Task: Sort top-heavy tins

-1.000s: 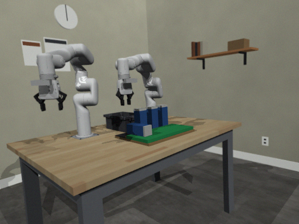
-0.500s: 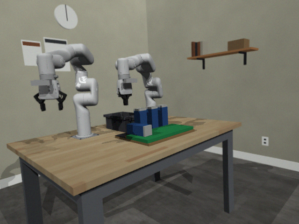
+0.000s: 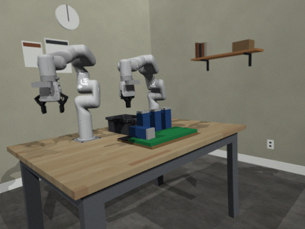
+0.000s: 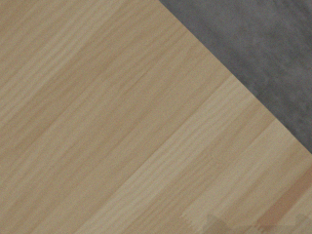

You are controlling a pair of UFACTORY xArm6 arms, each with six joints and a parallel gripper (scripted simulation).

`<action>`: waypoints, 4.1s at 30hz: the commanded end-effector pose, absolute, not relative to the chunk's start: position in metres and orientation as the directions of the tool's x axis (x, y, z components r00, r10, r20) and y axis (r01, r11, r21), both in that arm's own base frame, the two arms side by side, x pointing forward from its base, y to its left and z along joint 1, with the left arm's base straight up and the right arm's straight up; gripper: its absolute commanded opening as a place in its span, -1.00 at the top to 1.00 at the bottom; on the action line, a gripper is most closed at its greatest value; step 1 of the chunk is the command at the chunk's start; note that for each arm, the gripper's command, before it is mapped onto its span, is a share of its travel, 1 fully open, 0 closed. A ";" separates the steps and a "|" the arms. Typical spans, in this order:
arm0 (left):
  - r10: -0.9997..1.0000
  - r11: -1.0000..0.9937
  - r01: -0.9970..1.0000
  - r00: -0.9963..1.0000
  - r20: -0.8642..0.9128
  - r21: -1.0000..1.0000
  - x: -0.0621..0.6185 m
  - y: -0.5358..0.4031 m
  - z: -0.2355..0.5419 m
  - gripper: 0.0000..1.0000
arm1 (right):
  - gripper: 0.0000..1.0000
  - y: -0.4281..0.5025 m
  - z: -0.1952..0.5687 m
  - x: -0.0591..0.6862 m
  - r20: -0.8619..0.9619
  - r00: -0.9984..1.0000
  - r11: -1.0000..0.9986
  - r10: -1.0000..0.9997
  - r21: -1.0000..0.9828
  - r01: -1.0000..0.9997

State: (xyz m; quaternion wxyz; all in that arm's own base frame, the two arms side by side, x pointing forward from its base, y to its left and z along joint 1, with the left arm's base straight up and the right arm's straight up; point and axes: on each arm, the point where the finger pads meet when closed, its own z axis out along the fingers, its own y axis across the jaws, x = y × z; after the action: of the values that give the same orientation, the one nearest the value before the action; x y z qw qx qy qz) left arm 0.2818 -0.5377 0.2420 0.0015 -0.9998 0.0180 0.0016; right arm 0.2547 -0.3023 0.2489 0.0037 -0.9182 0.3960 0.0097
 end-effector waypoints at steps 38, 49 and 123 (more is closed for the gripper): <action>-0.036 -0.999 -0.036 0.999 -0.002 0.001 0.275 -0.522 0.360 1.00 | -1.00 -0.303 0.250 0.255 -0.017 0.686 -0.686 -0.727 0.001 -0.727; -0.036 -0.999 -0.036 0.999 -0.002 0.001 0.247 -0.457 0.360 1.00 | -1.00 -0.303 0.250 0.255 -0.017 0.686 -0.686 -0.727 0.001 -0.727; -0.035 -0.999 -0.035 0.999 -0.002 0.000 0.233 -0.427 0.168 1.00 | -1.00 -0.303 0.250 0.255 -0.017 0.686 -0.686 -0.727 0.001 -0.727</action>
State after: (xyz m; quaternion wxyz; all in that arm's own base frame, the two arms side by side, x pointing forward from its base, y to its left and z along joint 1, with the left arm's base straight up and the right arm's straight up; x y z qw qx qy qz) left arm 0.2326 -0.4251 0.1765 0.0027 -0.9998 0.0175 0.0025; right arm 0.2547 -0.3023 0.2489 0.0037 -0.9182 0.3960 0.0097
